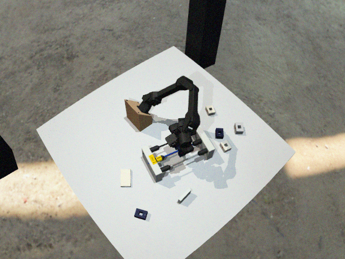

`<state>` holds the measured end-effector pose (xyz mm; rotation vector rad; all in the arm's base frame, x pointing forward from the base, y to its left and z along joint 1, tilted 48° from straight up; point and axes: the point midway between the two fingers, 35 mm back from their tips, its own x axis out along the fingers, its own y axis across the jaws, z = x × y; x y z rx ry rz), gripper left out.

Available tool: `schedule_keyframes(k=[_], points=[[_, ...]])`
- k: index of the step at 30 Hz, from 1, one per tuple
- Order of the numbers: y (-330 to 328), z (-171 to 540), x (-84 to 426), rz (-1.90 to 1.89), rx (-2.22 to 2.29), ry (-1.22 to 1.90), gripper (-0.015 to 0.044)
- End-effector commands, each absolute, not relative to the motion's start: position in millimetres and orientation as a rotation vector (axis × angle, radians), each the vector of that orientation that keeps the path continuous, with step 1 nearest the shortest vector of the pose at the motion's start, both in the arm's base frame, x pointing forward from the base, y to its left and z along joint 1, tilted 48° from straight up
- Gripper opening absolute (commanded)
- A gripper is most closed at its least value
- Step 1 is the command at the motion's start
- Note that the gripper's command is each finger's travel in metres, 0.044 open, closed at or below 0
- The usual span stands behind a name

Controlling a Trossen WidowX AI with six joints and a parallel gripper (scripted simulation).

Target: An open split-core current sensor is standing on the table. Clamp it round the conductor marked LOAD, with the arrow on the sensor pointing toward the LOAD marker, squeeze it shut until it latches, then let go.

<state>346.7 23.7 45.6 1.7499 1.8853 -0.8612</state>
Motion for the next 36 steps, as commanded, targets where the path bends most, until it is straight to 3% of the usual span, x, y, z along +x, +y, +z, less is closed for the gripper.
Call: schedule_keyframes(k=[1,36], points=[[29,42,346,-0.862,1.760,1.884,0.0000],[41,30,343,-0.860,1.751,1.887,0.0000]])
